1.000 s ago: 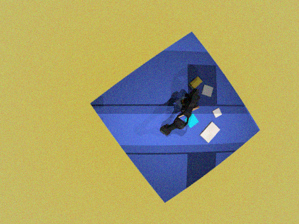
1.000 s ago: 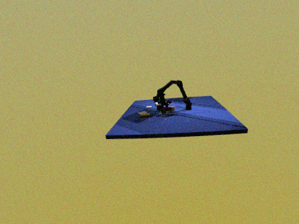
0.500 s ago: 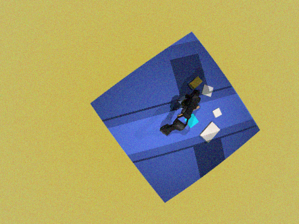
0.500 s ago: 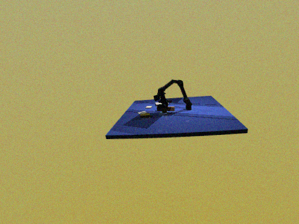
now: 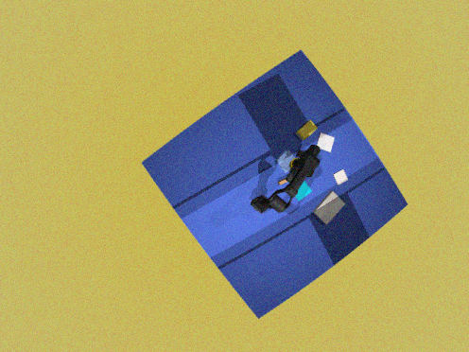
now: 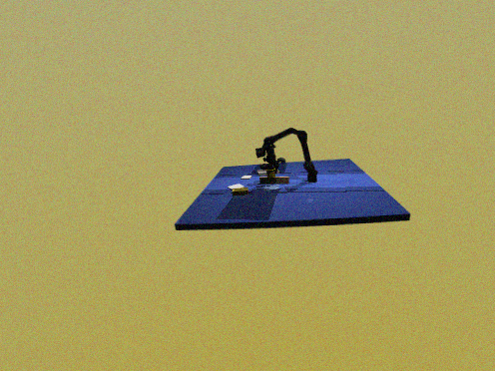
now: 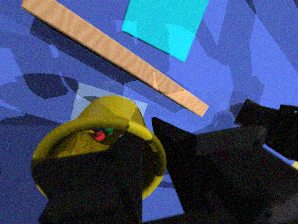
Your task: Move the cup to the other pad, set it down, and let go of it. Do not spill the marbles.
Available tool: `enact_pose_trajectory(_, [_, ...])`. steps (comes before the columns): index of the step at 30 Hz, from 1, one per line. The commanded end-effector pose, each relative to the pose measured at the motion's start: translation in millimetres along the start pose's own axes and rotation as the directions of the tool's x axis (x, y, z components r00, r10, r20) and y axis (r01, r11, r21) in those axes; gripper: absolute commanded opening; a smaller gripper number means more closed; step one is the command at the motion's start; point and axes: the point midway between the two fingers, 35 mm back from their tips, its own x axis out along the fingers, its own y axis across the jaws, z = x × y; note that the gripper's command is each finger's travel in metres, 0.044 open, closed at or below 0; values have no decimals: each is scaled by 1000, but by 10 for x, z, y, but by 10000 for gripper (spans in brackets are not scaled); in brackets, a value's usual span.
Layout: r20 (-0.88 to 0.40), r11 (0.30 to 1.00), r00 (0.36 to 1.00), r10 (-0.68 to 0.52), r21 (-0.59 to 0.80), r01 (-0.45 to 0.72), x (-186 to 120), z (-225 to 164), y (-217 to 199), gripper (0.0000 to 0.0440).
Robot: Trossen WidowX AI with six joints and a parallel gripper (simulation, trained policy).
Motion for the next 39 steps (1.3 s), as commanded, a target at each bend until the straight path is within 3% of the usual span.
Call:
enact_pose_trajectory(1, [1, 999, 1000, 29, 41, -29, -113, 68, -24, 1])
enact_pose_trajectory(19, [57, 970, 989, 136, 196, -145, -289, 606, -122, 0])
enact_pose_trajectory(39, [107, 926, 979, 174, 320, -200, -65, 1107, -365, 0])
